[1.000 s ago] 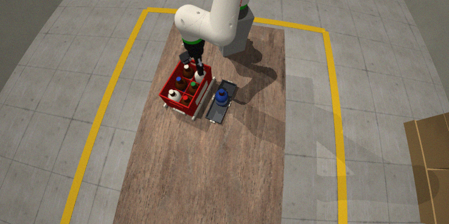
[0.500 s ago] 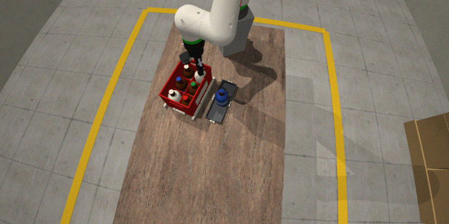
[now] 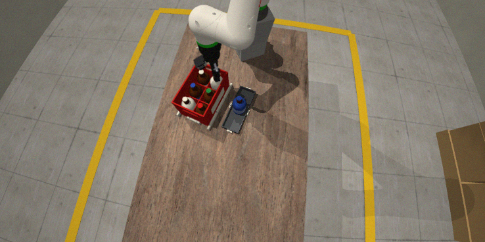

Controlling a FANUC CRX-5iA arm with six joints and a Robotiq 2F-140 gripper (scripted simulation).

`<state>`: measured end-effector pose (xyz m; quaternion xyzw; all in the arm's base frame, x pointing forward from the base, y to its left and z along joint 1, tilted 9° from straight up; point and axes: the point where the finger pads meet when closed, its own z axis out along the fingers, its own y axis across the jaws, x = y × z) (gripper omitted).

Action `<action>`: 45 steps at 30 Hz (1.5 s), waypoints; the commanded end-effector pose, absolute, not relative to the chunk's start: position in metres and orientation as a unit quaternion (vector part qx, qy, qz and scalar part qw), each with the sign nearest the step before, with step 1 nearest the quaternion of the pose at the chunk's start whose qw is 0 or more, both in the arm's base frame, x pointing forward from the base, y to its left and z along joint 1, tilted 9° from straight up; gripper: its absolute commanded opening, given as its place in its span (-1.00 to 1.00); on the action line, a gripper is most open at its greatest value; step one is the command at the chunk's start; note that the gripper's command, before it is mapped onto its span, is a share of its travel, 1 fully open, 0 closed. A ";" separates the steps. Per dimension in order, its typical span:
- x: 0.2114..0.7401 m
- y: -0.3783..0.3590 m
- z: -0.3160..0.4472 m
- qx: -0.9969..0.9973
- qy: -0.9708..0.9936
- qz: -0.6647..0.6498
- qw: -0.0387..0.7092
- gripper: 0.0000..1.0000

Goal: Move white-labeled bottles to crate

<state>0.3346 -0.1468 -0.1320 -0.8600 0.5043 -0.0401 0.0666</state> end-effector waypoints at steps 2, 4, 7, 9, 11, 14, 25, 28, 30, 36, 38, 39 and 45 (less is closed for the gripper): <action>0.335 -0.147 -0.132 -0.860 0.504 -0.041 0.067 -0.80; 0.335 -0.147 -0.132 -0.860 0.504 -0.041 0.067 -0.80; 0.335 -0.147 -0.132 -0.860 0.504 -0.041 0.067 -0.80; 0.335 -0.147 -0.132 -0.860 0.504 -0.041 0.067 -0.80; 0.335 -0.147 -0.132 -0.860 0.504 -0.041 0.067 -0.80; 0.335 -0.147 -0.132 -0.860 0.504 -0.041 0.067 -0.80; 0.335 -0.147 -0.132 -0.860 0.504 -0.041 0.067 -0.80; 0.335 -0.147 -0.132 -0.860 0.504 -0.041 0.067 -0.80; 0.335 -0.147 -0.132 -0.860 0.504 -0.041 0.067 -0.80; 0.335 -0.147 -0.134 -0.860 0.504 -0.041 0.067 -0.80; 0.336 -0.147 -0.135 -0.860 0.504 -0.041 0.067 -0.80; 0.336 -0.147 -0.135 -0.860 0.504 -0.041 0.067 -0.80; 0.336 -0.147 -0.137 -0.860 0.504 -0.041 0.067 -0.80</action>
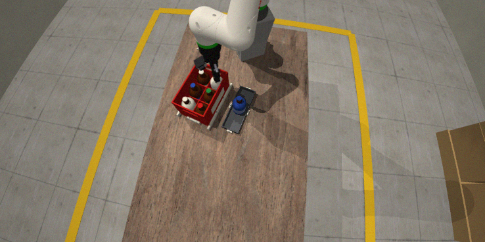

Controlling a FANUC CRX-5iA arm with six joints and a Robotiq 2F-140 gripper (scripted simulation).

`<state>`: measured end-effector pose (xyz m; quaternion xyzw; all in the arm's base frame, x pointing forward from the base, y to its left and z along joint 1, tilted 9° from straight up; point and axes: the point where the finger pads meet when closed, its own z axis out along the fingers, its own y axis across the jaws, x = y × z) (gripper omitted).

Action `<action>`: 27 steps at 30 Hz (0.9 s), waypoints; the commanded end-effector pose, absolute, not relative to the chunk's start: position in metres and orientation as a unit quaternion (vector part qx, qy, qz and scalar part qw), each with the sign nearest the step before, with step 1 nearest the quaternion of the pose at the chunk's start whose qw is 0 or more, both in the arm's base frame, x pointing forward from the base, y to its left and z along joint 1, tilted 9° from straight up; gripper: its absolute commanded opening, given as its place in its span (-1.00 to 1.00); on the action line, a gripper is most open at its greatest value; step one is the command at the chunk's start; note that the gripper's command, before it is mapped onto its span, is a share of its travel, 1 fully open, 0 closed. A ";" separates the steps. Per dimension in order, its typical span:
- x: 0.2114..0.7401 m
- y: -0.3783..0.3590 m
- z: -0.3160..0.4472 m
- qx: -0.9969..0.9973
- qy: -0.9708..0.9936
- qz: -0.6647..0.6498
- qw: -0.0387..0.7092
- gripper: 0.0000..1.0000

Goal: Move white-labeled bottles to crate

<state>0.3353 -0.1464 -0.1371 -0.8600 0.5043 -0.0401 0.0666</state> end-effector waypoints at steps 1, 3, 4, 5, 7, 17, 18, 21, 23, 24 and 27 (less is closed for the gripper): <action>0.336 -0.147 -0.137 -0.860 0.504 -0.041 0.067 -0.80; 0.336 -0.147 -0.138 -0.860 0.504 -0.041 0.067 -0.80; 0.336 -0.147 -0.138 -0.860 0.504 -0.041 0.067 -0.80; 0.336 -0.147 -0.139 -0.860 0.504 -0.041 0.067 -0.80; 0.336 -0.146 -0.140 -0.860 0.504 -0.041 0.067 -0.80; 0.337 -0.146 -0.144 -0.860 0.504 -0.041 0.067 -0.80; 0.337 -0.146 -0.144 -0.860 0.504 -0.041 0.067 -0.80; 0.337 -0.146 -0.145 -0.860 0.504 -0.041 0.067 -0.80; 0.337 -0.146 -0.146 -0.860 0.504 -0.041 0.067 -0.80; 0.337 -0.146 -0.147 -0.860 0.504 -0.041 0.067 -0.80; 0.337 -0.146 -0.148 -0.860 0.504 -0.041 0.067 -0.80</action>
